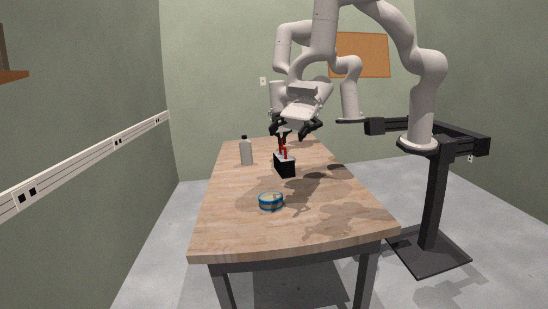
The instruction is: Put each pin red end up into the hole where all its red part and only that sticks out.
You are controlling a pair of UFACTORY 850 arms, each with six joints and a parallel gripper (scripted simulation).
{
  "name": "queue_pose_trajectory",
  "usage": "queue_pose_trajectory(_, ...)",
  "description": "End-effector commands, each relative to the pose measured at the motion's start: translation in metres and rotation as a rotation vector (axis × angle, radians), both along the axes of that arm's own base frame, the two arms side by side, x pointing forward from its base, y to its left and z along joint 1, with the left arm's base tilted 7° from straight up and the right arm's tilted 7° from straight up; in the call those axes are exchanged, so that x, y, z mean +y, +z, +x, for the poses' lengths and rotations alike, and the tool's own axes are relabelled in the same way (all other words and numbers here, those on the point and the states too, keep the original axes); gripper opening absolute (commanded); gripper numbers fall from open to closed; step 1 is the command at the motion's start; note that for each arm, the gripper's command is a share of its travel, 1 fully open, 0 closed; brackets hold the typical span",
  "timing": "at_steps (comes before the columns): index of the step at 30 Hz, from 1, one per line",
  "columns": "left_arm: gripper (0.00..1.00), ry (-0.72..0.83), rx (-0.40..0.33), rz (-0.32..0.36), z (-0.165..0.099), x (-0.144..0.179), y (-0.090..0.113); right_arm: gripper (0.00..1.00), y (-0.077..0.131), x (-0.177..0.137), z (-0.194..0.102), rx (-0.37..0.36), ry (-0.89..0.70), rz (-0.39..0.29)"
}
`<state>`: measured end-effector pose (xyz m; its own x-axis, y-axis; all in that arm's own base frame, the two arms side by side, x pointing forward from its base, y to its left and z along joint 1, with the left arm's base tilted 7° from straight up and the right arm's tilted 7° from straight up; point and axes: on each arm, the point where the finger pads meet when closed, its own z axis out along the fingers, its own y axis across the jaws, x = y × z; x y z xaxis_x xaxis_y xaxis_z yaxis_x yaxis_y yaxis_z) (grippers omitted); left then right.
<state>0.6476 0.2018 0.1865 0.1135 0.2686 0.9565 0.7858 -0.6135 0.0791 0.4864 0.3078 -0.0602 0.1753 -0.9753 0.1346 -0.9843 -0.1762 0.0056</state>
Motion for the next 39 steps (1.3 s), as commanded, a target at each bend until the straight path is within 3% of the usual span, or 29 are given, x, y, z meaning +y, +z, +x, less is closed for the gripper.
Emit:
queue_pose_trajectory(1, 1.0, 0.0, -0.002, 0.001, 0.0006, 0.0, 0.0011, 0.0, 0.0008, 0.0009, 0.0009, -0.001, -0.001, 0.0)
queue_pose_trajectory(39, 1.0, 0.0, -0.002, 0.001, 0.0006, 0.0, 0.0011, 0.0, -0.0032, 0.0006, 0.0014, -0.002, 0.0, -0.001)
